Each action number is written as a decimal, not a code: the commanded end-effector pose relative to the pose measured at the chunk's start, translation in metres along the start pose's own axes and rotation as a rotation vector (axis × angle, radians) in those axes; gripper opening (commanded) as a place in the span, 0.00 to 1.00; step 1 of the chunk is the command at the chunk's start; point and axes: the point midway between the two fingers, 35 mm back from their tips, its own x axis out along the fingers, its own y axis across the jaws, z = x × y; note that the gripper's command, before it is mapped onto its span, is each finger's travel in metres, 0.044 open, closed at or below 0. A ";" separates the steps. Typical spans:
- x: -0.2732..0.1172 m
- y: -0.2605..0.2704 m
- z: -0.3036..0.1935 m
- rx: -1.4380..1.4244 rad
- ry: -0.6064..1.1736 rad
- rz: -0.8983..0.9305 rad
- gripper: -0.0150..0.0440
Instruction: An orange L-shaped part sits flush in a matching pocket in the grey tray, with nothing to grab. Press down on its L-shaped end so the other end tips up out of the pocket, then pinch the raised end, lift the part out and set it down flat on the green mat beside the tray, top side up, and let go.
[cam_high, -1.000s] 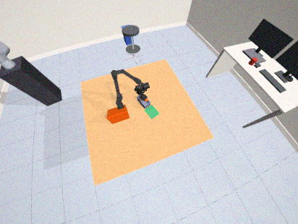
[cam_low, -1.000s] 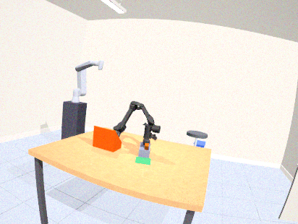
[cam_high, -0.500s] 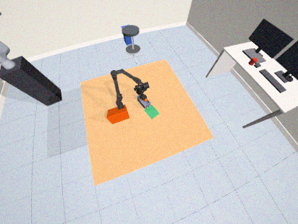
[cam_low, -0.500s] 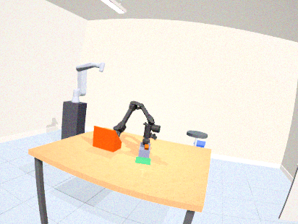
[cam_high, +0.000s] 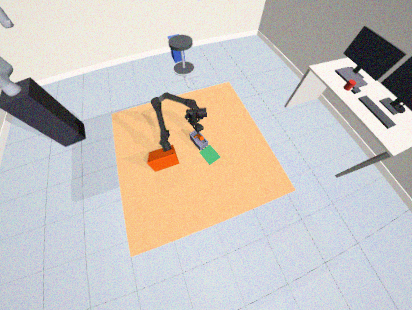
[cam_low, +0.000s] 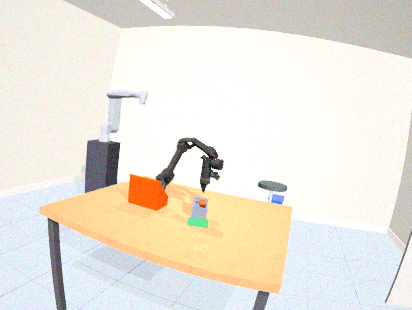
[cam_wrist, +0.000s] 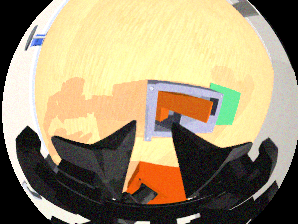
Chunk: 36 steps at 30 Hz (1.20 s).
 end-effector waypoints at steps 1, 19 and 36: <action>-0.018 0.000 -0.004 -0.006 0.010 0.005 0.56; -0.014 -0.001 -0.002 0.002 -0.002 0.001 0.56; -0.016 -0.027 0.004 0.563 0.002 -0.002 0.73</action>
